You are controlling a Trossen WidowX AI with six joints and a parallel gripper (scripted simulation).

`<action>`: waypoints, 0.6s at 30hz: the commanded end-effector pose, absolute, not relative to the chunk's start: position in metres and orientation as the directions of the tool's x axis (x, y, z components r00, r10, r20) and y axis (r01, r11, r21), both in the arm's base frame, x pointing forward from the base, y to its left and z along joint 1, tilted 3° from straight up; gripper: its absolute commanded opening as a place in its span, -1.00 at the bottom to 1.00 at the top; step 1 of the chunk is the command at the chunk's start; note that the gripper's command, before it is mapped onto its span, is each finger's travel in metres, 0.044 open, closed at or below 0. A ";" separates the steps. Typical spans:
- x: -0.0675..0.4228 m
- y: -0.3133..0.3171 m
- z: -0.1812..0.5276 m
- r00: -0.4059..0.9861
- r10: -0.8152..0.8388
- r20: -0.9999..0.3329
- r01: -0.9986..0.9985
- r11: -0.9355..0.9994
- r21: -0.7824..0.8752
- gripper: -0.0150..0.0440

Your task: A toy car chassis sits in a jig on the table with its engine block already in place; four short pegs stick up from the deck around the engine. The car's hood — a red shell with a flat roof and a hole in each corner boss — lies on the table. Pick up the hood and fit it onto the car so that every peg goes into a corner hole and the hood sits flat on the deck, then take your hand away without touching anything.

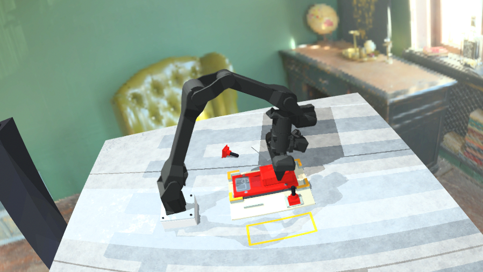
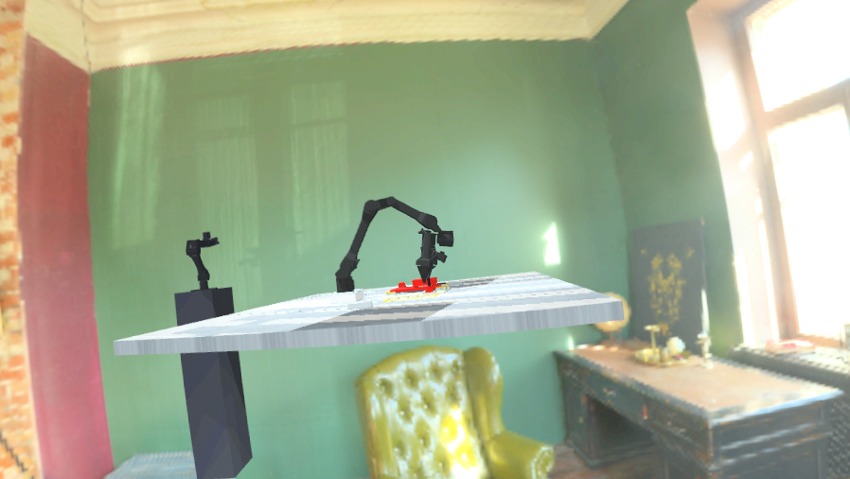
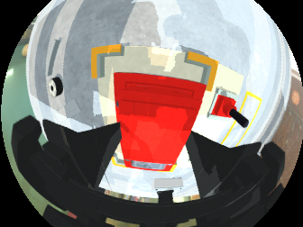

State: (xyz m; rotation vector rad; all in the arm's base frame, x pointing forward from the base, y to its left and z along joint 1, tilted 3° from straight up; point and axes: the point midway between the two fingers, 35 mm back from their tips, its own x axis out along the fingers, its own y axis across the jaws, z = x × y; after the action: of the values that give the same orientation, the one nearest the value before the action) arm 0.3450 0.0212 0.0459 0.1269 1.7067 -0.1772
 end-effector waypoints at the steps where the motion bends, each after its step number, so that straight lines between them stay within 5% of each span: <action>1: 0.345 0.021 0.044 -0.143 -0.017 -0.990 0.187 0.981 -0.044 -0.49; 6: 0.345 0.021 0.046 -0.143 -0.018 -0.990 0.186 0.982 -0.044 -0.49; 18: 0.345 0.021 0.045 -0.143 -0.018 -0.989 0.186 0.982 -0.045 0.58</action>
State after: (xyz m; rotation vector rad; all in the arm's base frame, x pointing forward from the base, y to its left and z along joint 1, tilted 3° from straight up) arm 0.3448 0.0211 0.0453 0.1268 1.7075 -0.1773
